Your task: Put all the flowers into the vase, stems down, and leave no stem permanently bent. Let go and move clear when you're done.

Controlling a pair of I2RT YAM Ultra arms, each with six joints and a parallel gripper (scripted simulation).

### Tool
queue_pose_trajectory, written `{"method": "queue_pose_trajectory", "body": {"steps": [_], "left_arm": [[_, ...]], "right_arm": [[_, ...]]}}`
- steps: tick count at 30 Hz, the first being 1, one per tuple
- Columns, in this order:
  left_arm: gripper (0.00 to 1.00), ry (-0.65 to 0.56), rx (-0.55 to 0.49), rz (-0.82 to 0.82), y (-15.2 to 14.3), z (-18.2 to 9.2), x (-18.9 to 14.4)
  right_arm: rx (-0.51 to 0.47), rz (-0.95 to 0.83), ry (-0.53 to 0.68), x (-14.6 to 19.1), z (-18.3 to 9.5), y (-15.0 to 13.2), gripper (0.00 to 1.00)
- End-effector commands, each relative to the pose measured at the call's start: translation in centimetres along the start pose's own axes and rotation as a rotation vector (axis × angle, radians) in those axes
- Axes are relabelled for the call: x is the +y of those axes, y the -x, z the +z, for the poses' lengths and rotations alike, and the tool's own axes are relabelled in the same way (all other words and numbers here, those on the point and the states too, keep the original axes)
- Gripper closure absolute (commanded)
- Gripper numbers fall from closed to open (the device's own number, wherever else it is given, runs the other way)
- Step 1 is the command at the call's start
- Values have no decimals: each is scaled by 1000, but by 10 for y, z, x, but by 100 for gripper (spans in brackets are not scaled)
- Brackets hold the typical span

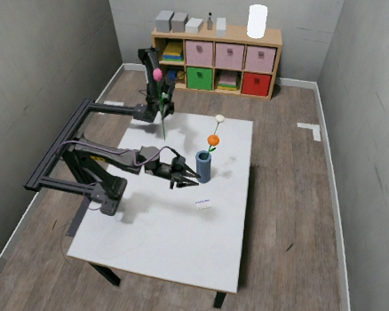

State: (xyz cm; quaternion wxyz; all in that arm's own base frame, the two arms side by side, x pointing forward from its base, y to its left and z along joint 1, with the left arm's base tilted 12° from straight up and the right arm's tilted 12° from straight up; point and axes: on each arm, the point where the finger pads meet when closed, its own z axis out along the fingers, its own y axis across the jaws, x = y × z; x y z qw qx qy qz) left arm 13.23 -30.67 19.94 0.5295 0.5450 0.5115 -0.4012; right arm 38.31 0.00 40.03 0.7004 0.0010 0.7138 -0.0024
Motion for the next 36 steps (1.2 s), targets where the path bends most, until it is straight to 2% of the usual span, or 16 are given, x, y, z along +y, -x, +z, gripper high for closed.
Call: {"method": "queue_pose_trajectory", "body": {"steps": [1, 14, 17, 18, 21, 31, 34, 36], "left_arm": [[100, 43, -1, -8, -1, -8, 4], [100, 240, -14, -2, 2, -35, 29], [100, 253, -23, 2, 7, -36, 30], [100, 273, -1, -11, -6, -40, 31], [100, 336, -17, -2, 2, -48, 40], [100, 536, -18, -4, -1, -77, 62], [100, 540, -34, 2, 7, -77, 61], [100, 573, -19, -5, -2, -81, 63]], "right_arm": [[-20, 6, 5, -1, 0, 7, 70], [-20, 6, 5, -1, 0, 7, 70], [-20, 6, 5, -1, 0, 7, 70], [-20, 6, 5, -1, 0, 7, 70], [-20, 6, 5, -1, 0, 7, 70], [-20, 6, 5, -1, 0, 7, 70], [-20, 6, 5, -1, 0, 7, 70], [-20, 6, 5, -1, 0, 7, 70]]}}
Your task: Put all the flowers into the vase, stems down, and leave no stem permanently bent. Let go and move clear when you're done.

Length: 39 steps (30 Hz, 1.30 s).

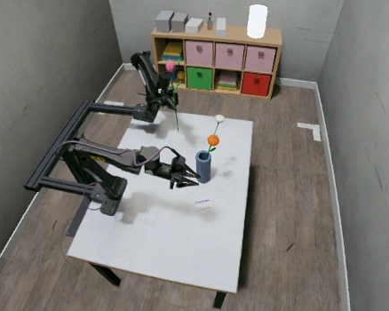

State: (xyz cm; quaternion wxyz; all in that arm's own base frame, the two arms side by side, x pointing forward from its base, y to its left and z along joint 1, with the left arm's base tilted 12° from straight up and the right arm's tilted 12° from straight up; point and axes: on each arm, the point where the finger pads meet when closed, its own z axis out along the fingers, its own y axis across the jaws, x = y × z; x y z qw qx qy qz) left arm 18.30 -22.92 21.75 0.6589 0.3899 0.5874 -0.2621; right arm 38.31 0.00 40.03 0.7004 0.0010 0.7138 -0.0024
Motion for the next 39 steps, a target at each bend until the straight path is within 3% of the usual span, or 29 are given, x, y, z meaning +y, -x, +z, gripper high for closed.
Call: {"method": "queue_pose_trajectory", "body": {"steps": [1, 18, 21, 39], "left_arm": [[100, 80, 4, -11, 1, -6, 11], [100, 309, 2, 4, -2, -21, 47], [100, 343, -25, 2, 8, -24, 53], [100, 392, 16, 5, -4, -22, 55]], "right_arm": [[-20, 6, 5, -1, 0, 7, 70], [-20, 6, 5, -1, 0, 7, 70], [-20, 6, 5, -1, 0, 7, 70], [-20, 6, 5, -1, 0, 7, 70]]}}
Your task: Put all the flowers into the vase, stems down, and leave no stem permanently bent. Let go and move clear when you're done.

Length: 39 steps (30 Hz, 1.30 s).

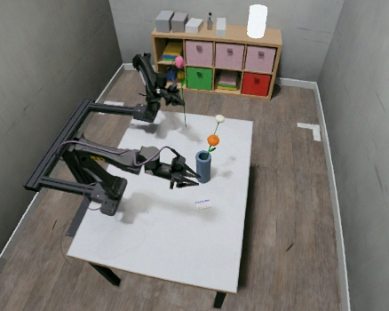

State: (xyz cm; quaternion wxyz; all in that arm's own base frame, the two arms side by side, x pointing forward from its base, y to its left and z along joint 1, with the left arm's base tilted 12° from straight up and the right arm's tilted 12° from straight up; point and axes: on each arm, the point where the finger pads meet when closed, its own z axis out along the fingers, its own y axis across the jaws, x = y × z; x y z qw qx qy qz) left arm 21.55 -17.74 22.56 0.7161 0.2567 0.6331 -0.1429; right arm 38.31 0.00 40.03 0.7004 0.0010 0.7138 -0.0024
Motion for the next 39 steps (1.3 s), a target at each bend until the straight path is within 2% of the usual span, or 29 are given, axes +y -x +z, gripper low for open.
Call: {"method": "queue_pose_trajectory", "body": {"steps": [1, 2, 7, 9, 16, 21, 24, 26, 32, 39], "left_arm": [[100, 4, 4, 12, -2, 1, -3], [100, 6, -6, 9, 0, 0, -2], [100, 4, -7, 8, 1, 0, -3], [100, 4, -7, 8, 1, 0, -3], [100, 6, -2, 11, -1, 0, -2], [100, 6, -2, 11, -1, 0, -2], [100, 6, -2, 11, -1, 0, -2], [100, 6, -2, 11, -1, 0, -2], [100, 6, -2, 11, -1, 0, -2], [100, 6, -2, 11, -1, 0, -2]], "right_arm": [[-20, 6, 5, -1, 0, 7, 70], [-20, 6, 5, -1, 0, 7, 70], [-20, 6, 5, -1, 0, 7, 53], [-20, 6, 5, -1, 0, 7, 53], [-20, 6, 5, -1, 0, 7, 30], [-28, 6, 5, -1, -5, 20, 30], [-41, 5, 5, -1, -16, 40, 30], [-41, 5, 5, -1, -16, 40, 30], [-45, 5, 5, -1, -53, 98, 30], [-17, 6, 5, -1, -125, 158, 30]]}}
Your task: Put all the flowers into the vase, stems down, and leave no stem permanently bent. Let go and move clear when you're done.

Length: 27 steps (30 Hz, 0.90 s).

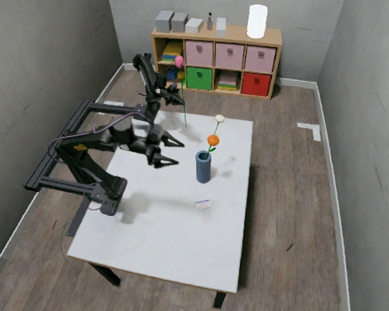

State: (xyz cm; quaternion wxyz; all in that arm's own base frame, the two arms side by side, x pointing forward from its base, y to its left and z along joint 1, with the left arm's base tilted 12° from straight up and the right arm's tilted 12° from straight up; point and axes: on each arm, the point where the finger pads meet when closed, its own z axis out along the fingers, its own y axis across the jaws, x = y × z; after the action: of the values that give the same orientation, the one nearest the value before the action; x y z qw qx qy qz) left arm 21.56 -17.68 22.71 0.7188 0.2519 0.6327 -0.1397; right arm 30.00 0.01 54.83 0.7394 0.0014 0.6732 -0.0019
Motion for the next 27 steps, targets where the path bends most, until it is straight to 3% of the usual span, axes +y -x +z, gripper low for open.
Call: {"method": "queue_pose_trajectory", "body": {"steps": [1, 4, 8, 13, 21, 27], "left_arm": [[100, -6, 2, 11, -2, 0, -3], [100, -6, 2, 11, -2, 0, -3], [100, -6, 2, 11, -2, 0, -3], [100, -6, 2, 11, -2, 0, -3], [100, -6, 2, 11, -2, 0, -3], [100, -6, 2, 11, -2, 0, -3]], "right_arm": [[101, 4, 5, 0, -48, 23, 30], [104, 5, 5, 0, -60, 29, 30], [104, 5, 5, 0, -102, 47, 30], [110, 5, 5, 0, -127, 53, 30], [104, 5, 19, 3, -133, 55, 30], [87, 11, 130, 20, -141, 59, 30]]}}
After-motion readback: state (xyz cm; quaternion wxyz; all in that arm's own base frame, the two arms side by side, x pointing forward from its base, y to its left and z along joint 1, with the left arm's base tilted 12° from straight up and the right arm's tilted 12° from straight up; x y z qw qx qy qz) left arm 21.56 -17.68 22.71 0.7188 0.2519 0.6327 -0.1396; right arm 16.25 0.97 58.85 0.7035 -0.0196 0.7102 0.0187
